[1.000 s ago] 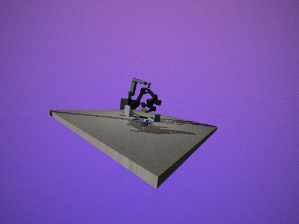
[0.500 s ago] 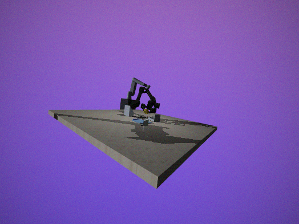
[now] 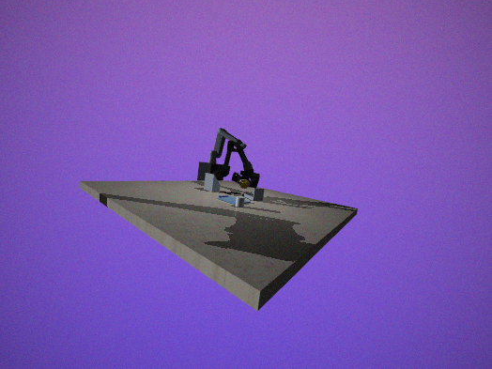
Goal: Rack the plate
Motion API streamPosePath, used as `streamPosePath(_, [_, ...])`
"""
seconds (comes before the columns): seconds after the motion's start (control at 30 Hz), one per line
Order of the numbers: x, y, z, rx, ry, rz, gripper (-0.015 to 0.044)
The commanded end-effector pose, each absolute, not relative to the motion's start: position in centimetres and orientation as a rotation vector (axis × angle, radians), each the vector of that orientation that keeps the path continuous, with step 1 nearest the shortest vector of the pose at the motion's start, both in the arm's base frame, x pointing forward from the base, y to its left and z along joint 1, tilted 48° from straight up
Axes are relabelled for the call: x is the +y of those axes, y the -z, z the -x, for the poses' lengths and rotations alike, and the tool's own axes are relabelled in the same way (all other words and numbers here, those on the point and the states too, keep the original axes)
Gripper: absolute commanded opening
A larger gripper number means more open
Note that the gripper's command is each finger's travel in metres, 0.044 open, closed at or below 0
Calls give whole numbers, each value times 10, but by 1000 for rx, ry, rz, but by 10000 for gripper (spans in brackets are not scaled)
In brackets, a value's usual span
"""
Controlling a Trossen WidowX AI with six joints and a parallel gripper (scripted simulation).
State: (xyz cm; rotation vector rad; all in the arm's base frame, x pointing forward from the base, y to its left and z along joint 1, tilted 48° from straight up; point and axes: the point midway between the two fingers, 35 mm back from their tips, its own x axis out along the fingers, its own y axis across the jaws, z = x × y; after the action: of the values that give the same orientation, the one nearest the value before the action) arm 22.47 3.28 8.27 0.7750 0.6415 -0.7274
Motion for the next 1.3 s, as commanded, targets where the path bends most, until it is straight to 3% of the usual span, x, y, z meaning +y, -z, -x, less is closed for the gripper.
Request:
streamPosePath(0.0, [36, -86, -226, 571, 694, -767, 0])
streamPosePath(0.9, [63, -122, -210, 95, 423, -843, 0])
streamPosePath(1.27, [65, -121, -210, 85, 418, -847, 0])
